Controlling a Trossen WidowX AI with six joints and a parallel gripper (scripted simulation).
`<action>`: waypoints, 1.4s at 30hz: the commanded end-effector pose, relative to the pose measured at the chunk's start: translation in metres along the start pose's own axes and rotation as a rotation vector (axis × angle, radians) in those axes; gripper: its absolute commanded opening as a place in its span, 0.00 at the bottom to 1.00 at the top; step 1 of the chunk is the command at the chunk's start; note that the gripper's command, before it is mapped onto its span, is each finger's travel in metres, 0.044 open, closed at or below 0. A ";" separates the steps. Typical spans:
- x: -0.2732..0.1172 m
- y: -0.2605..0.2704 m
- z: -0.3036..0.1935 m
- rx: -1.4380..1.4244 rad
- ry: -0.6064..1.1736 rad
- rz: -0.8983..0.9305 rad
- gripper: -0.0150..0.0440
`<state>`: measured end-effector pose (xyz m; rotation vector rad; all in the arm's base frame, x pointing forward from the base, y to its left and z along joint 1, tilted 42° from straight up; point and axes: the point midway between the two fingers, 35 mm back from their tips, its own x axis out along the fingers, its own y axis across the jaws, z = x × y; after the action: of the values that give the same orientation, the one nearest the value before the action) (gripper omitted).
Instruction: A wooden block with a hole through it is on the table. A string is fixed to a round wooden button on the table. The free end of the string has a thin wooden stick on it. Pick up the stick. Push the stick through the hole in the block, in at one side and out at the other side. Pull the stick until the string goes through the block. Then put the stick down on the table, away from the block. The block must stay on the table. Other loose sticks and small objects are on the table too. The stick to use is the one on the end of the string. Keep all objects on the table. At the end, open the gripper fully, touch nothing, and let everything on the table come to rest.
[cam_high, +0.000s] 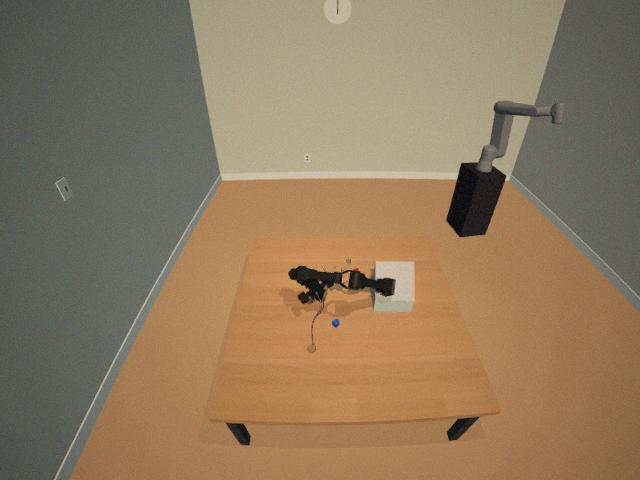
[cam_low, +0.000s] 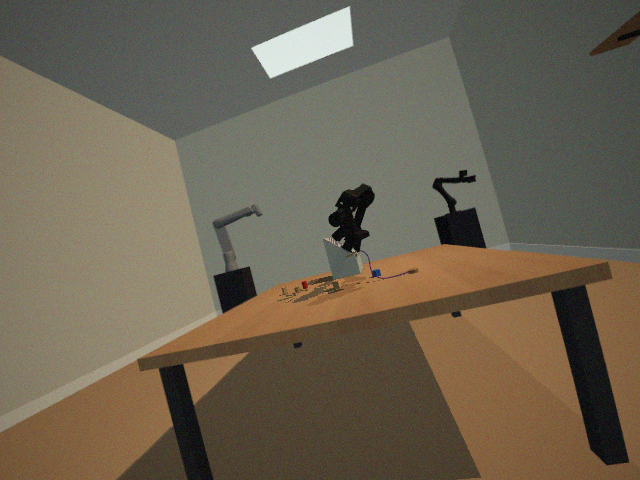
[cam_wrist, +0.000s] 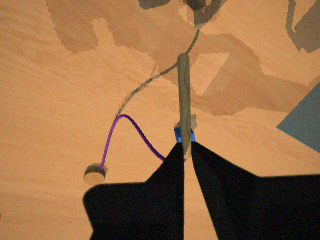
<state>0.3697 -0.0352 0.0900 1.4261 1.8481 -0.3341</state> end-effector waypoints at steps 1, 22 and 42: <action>-0.001 0.001 0.000 -0.128 0.001 0.007 0.25; -0.002 0.002 0.002 -0.857 0.000 0.022 0.25; -0.002 0.002 0.003 -1.550 -0.011 0.035 0.25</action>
<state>0.3727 -0.0368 0.0894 0.3901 1.3996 0.8778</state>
